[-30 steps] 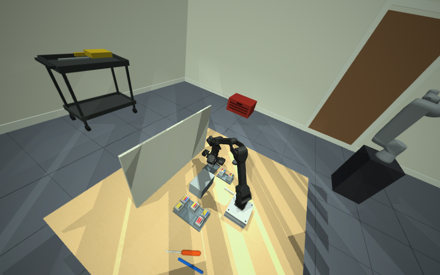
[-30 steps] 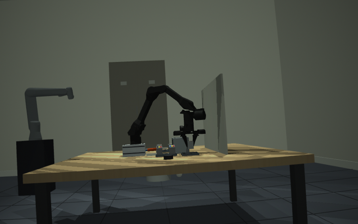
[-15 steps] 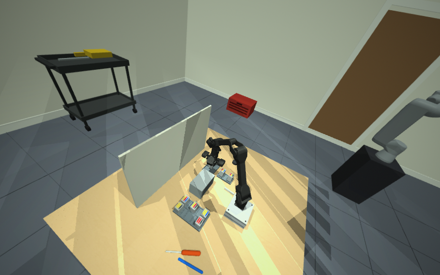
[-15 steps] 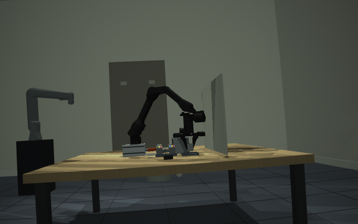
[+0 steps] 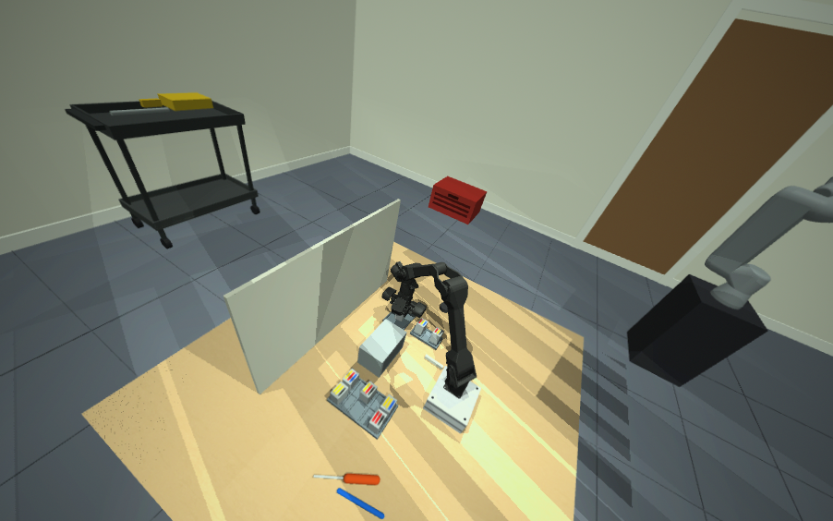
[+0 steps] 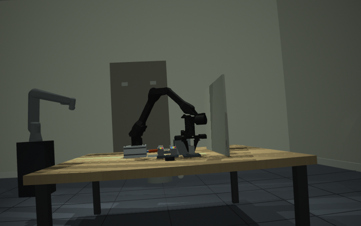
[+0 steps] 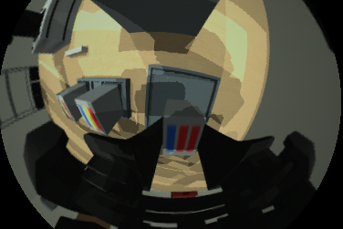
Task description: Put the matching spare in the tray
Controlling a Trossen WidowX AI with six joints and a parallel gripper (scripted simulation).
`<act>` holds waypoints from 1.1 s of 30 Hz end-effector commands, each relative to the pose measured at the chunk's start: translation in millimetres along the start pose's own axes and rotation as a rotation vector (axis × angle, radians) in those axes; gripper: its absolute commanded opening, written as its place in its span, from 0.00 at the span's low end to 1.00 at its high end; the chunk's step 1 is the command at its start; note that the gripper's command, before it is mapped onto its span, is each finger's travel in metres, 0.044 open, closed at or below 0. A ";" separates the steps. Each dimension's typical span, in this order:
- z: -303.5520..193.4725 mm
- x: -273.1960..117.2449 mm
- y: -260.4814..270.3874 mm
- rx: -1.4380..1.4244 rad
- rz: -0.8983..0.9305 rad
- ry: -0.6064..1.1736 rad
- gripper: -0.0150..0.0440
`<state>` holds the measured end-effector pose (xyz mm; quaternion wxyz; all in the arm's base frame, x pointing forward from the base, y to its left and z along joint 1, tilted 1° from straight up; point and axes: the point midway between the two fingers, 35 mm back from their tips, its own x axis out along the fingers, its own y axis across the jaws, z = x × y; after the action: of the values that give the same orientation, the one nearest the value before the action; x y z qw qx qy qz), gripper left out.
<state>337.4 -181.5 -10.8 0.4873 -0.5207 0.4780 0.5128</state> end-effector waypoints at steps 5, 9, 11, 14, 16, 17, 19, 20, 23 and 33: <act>-0.2 -0.7 -0.3 0.000 -0.001 0.000 0.79; -0.2 -0.7 -0.3 0.000 -0.001 0.000 0.97; -0.2 -0.7 -0.3 0.000 -0.001 0.000 1.00; -2.0 -26.0 -3.0 0.000 -0.001 0.001 1.00; -2.5 -62.7 -3.9 0.000 -0.001 0.002 1.00; -1.9 -81.2 -2.9 -0.001 -0.001 0.002 1.00; -0.5 -102.2 -0.7 -0.001 -0.001 0.003 1.00; -0.1 -106.9 0.0 -0.001 -0.001 0.003 1.00; 0.0 -107.7 0.1 -0.001 -0.001 0.003 1.00; -1.1 -104.6 -2.4 0.002 -0.015 0.009 1.00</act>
<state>337.4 -182.3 92.8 0.4887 -0.5240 0.4774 0.5086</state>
